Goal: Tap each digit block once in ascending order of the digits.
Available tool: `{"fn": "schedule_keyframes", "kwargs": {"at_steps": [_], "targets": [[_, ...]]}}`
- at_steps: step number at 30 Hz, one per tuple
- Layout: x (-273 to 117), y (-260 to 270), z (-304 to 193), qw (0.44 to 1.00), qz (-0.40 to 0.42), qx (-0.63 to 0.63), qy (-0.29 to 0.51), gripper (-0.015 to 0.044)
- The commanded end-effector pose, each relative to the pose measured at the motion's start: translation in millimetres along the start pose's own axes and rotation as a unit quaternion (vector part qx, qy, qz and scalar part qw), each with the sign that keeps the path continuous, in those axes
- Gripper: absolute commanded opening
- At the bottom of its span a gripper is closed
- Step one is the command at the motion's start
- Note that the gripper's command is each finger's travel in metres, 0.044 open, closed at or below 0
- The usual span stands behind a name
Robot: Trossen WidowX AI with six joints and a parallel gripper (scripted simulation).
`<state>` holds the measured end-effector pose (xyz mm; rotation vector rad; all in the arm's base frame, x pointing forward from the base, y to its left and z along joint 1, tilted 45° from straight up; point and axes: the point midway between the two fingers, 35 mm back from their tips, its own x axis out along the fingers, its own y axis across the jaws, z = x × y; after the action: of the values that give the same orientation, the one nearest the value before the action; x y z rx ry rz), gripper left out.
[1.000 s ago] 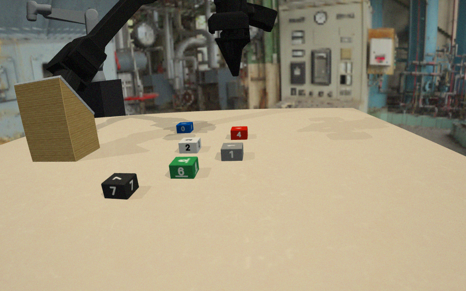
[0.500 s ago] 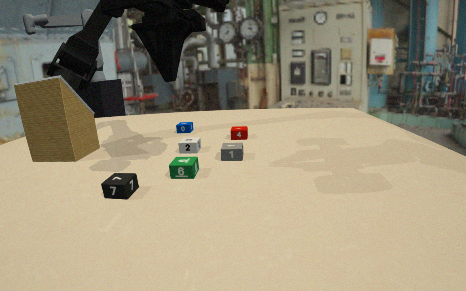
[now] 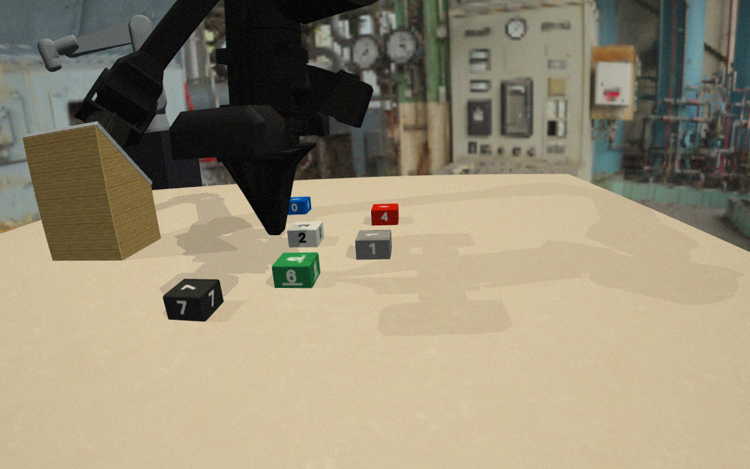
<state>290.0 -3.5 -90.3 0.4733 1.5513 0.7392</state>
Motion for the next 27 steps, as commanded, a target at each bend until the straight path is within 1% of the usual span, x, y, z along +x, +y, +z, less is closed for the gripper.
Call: {"fn": "schedule_keyframes", "kwargs": {"at_steps": [1, 20, 25, 27], "targets": [[0, -1, 3, 1.0, -0.001, 0.001, -0.011, 0.002], [29, 0, 3, 1.0, 0.0, 0.0, -0.011, 0.002], [30, 0, 3, 1.0, 0.0, 0.0, -0.011, 0.002], [13, -1, 4, 1.0, -0.002, 0.0, -0.011, 0.002]]}}
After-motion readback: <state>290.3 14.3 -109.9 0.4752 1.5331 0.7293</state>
